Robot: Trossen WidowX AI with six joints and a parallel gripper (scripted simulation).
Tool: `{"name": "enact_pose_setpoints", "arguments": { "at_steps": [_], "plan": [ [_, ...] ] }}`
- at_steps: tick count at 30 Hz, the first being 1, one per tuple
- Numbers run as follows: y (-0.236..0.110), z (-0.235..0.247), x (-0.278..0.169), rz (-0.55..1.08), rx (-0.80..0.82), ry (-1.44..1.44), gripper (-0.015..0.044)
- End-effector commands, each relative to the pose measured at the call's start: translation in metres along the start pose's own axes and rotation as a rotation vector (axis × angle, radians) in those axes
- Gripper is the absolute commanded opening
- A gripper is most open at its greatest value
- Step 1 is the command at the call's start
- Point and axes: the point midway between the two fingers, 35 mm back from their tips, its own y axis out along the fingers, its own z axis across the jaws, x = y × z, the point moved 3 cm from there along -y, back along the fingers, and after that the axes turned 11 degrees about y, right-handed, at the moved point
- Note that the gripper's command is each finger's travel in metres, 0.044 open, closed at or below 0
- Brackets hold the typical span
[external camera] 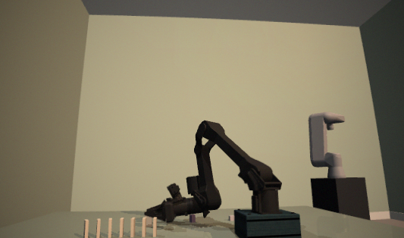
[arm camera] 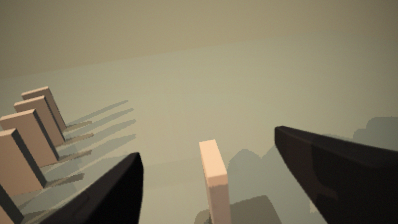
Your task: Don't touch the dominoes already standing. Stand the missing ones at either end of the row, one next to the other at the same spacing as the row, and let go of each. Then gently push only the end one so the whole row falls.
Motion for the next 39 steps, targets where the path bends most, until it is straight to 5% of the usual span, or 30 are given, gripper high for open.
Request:
{"name": "enact_pose_setpoints", "arguments": {
  "at_steps": [1,12,24,39],
  "plan": [
    [0.000,0.000,0.002,-0.002,-0.003,-0.006,0.0440],
    [0.001,0.003,0.048,0.020,-0.017,0.053,0.0440],
    [0.082,-0.048,0.059,0.407,-0.443,0.832,0.0440],
    [0.087,-0.026,0.089,0.628,-0.831,1.142,0.0440]
  ]
}}
